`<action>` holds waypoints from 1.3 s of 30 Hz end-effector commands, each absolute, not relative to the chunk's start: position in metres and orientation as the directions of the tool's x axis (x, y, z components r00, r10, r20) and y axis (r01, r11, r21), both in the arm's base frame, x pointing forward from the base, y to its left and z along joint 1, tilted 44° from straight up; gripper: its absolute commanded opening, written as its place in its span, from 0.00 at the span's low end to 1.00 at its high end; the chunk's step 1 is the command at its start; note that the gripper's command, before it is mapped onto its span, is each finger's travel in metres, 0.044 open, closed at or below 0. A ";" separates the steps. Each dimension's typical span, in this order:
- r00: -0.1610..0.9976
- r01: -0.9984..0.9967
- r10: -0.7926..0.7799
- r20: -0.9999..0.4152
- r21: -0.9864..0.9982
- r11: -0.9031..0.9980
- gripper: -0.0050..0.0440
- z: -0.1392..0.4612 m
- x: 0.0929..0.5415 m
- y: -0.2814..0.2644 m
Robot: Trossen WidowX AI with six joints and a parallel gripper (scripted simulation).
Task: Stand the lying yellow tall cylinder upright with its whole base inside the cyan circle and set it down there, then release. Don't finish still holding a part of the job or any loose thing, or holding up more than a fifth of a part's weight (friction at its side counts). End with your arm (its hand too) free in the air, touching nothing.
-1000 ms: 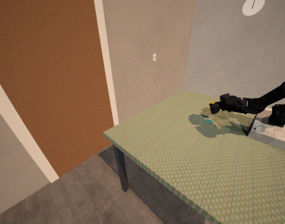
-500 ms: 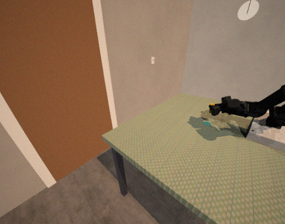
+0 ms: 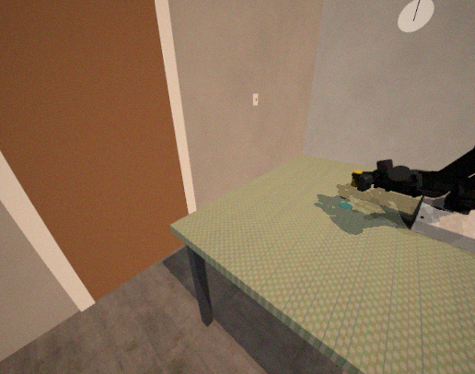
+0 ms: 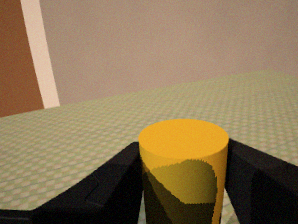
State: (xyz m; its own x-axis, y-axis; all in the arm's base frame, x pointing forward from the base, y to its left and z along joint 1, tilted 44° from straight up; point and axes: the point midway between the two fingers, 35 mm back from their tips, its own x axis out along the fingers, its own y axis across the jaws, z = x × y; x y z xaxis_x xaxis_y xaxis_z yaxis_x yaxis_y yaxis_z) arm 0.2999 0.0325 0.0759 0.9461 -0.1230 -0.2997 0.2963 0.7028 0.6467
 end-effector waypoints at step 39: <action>0.948 0.295 -0.128 -0.290 0.659 0.691 0.32 0.056 0.304 0.058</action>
